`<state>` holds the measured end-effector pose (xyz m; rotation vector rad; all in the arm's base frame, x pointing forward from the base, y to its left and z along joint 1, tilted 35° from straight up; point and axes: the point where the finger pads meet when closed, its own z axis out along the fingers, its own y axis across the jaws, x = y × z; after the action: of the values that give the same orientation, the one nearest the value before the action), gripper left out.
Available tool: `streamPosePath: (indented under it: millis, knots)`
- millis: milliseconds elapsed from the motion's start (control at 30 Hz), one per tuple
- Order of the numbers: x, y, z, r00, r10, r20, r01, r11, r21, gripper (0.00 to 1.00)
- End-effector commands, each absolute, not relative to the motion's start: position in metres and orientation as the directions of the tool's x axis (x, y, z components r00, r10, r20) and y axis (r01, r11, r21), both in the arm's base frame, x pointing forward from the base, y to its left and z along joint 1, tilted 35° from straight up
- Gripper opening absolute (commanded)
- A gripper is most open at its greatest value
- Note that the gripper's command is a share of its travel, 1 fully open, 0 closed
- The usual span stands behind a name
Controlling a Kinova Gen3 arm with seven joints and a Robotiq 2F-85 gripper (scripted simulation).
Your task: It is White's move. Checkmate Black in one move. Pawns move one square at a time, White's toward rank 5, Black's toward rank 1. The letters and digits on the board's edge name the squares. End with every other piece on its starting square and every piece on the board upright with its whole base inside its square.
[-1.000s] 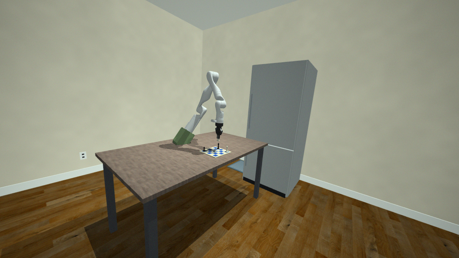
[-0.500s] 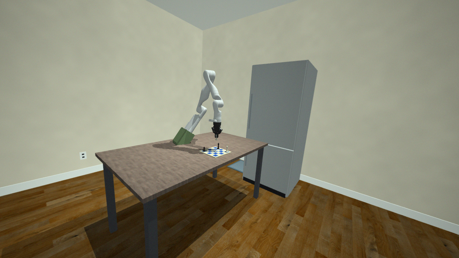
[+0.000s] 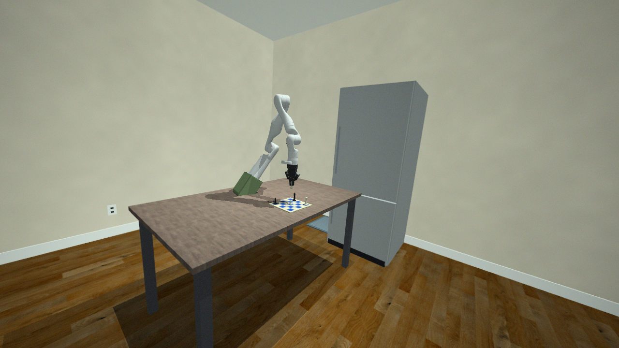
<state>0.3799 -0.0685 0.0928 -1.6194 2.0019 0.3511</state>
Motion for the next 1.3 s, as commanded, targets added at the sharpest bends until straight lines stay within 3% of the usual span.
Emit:
streamPosePath:
  millis: [0,1267]
  knots:
    - [0.38,-0.069,0.093,-0.136,-0.822,-0.554,-0.961,0.246,-0.13,0.0]
    - [0.403,-0.02,0.014,-0.136,-0.822,-0.554,-0.961,0.246,-0.13,0.0]
